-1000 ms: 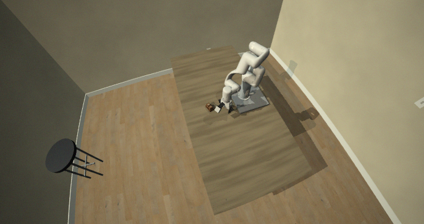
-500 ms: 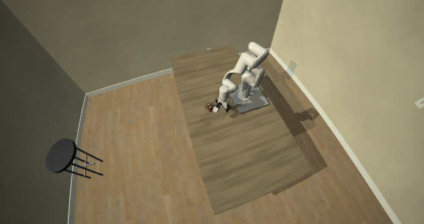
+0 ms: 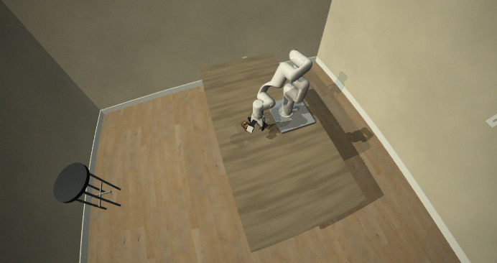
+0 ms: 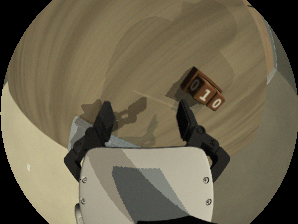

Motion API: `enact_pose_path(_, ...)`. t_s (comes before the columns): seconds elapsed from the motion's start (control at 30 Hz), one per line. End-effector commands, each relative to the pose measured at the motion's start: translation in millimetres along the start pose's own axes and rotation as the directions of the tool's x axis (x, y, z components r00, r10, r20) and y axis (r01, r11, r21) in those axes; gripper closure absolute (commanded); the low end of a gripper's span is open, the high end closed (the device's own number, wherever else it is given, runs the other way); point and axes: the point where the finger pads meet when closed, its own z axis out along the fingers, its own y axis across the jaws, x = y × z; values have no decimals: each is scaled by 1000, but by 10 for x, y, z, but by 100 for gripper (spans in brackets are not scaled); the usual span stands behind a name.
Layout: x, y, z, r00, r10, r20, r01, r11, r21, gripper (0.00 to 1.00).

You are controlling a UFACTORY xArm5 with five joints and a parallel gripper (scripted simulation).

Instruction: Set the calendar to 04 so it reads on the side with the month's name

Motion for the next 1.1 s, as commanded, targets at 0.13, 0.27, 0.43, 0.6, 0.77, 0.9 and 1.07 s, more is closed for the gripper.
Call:
enact_pose_path(0.13,88,251,-6,997,-75,-2,75,997,-1,0)
enact_pose_path(0.27,93,264,-6,996,-93,-2,93,996,-1,0)
enact_pose_path(0.43,144,434,-6,984,-178,-1,178,984,-1,0)
enact_pose_path(0.6,170,516,-5,983,-185,-1,185,983,-1,0)
enact_pose_path(0.77,206,620,-5,960,-280,-1,280,960,-2,0)
enact_pose_path(0.9,241,746,-5,960,-280,-1,280,960,-1,0)
enact_pose_path(1.07,255,787,-4,954,-299,-1,299,954,-1,0)
